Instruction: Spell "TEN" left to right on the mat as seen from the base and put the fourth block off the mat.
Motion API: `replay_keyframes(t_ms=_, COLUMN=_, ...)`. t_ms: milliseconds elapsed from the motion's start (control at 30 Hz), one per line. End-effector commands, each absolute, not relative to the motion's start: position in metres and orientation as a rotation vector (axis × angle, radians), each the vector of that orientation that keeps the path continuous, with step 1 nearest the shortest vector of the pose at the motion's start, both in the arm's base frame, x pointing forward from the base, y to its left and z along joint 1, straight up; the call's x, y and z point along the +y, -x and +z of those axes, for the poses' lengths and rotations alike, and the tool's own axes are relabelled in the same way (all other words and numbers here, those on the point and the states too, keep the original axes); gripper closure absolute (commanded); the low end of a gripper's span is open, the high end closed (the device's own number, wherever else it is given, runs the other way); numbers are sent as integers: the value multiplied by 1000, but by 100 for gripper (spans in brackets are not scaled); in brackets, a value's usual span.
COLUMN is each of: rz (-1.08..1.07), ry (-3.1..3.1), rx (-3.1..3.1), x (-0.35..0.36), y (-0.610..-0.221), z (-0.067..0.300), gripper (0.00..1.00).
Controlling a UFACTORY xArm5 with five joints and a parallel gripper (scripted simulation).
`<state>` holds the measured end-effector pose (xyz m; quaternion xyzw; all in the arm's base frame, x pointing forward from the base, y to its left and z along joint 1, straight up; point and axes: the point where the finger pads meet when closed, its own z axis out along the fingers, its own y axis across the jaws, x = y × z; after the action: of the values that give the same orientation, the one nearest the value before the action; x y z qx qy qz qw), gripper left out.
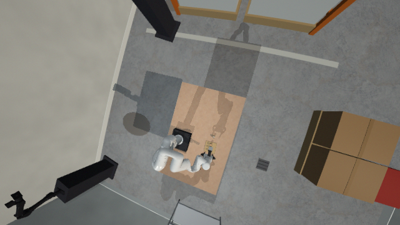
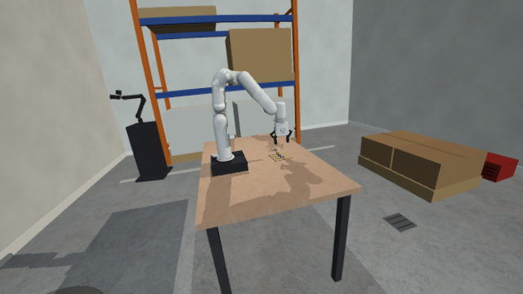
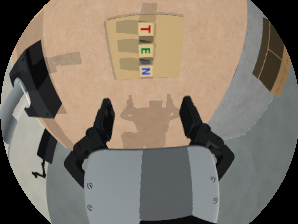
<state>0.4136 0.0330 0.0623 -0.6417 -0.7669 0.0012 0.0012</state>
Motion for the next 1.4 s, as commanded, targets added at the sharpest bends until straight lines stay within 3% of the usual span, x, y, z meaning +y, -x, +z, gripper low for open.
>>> replay_keyframes(t_ms=0, rz=-1, ry=2016, rx=-2410, x=33, y=-415, z=77, gripper=0)
replay_keyframes(t_ms=467, rz=-1, ry=2016, rx=-2410, x=33, y=-415, z=131, gripper=0)
replay_keyframes(t_ms=1367, rz=-1, ry=2016, rx=-2410, x=33, y=-415, z=134, gripper=0)
